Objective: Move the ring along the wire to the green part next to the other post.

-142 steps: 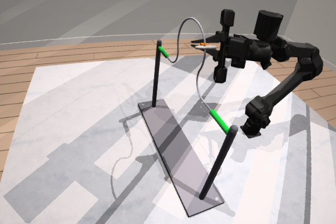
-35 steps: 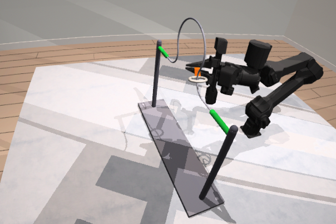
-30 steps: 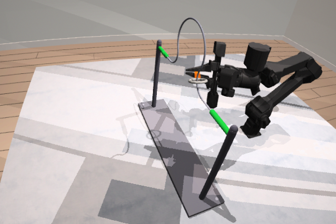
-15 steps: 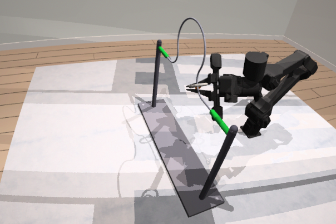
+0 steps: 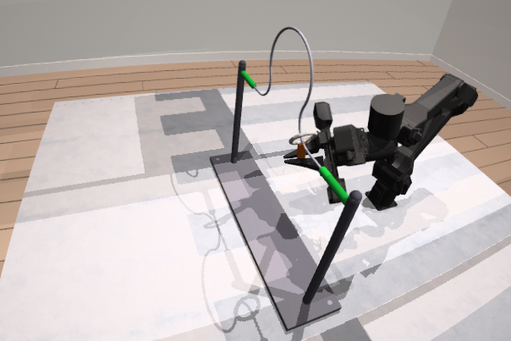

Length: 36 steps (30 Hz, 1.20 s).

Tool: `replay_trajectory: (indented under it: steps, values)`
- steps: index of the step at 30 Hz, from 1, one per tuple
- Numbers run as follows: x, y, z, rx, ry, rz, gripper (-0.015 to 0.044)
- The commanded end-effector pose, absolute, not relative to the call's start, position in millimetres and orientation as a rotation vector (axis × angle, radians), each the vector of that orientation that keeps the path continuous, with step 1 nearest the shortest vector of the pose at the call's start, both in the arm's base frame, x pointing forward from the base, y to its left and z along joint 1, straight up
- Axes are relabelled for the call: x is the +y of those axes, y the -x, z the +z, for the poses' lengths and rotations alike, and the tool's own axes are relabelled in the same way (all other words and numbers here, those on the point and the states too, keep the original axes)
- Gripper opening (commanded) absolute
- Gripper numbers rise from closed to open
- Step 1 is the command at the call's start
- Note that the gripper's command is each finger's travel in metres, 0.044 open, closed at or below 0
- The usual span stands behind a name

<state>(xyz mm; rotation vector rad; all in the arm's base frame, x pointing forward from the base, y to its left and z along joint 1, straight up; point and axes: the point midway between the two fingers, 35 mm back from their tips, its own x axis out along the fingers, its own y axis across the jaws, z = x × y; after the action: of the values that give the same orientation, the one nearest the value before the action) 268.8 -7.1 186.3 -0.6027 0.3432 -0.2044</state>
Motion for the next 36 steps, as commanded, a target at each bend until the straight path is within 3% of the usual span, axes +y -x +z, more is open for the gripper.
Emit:
replay_trajectory:
  steps: [1,36]
  values:
    - [5.6,-267.8,174.4,0.365,0.505,-0.183,-0.015]
    - [91.2,-263.8,157.4,0.413,0.04,-0.078,-0.015]
